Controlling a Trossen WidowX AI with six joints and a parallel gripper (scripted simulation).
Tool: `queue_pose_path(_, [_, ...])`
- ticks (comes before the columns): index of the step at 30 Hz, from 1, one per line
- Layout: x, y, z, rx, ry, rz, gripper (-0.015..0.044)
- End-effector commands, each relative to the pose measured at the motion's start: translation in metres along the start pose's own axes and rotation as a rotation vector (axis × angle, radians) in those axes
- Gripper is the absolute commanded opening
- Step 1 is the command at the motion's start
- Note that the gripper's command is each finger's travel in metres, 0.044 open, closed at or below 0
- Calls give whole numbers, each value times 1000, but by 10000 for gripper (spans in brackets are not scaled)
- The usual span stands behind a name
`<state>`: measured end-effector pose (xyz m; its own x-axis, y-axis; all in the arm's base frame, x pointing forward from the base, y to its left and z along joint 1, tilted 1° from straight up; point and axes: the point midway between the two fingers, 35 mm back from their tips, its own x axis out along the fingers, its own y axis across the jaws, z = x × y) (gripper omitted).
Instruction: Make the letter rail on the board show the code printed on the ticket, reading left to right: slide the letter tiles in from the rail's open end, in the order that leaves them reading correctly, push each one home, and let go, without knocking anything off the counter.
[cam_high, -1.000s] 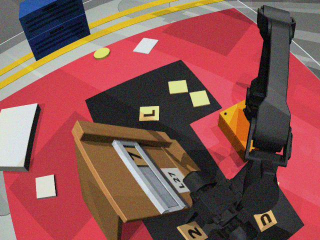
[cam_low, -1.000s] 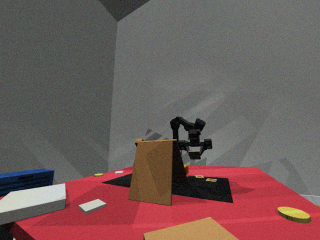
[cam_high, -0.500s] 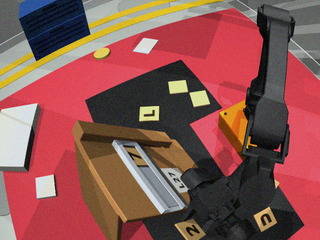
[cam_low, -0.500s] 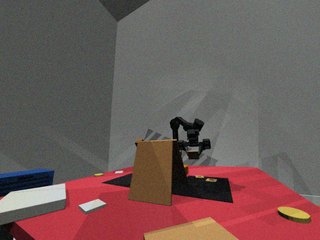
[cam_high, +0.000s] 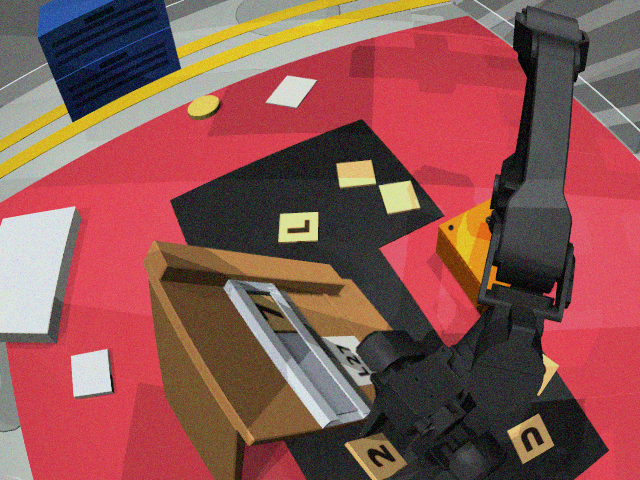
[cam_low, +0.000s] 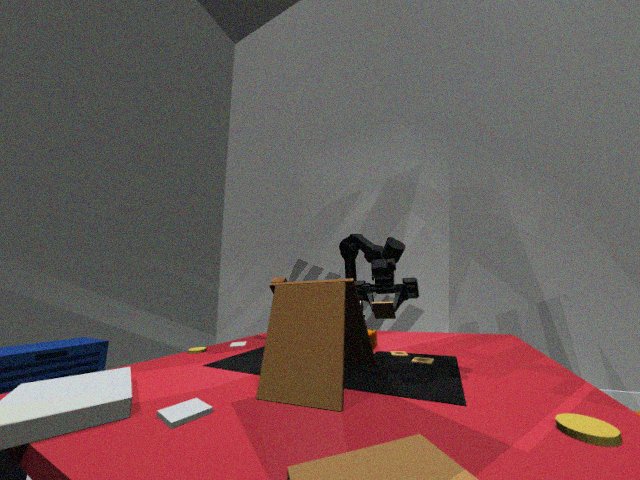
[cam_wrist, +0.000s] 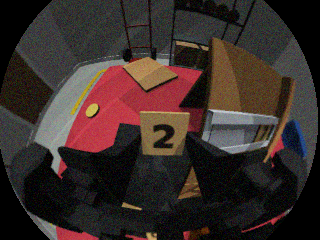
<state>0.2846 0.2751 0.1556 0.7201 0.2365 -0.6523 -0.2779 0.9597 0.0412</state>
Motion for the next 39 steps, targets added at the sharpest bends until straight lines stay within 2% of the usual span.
queue_pose_path(1, [1,-2,-2,-8,4,2,0])
queue_pose_path(39, [1,-21,-1,-9,4,0,0])
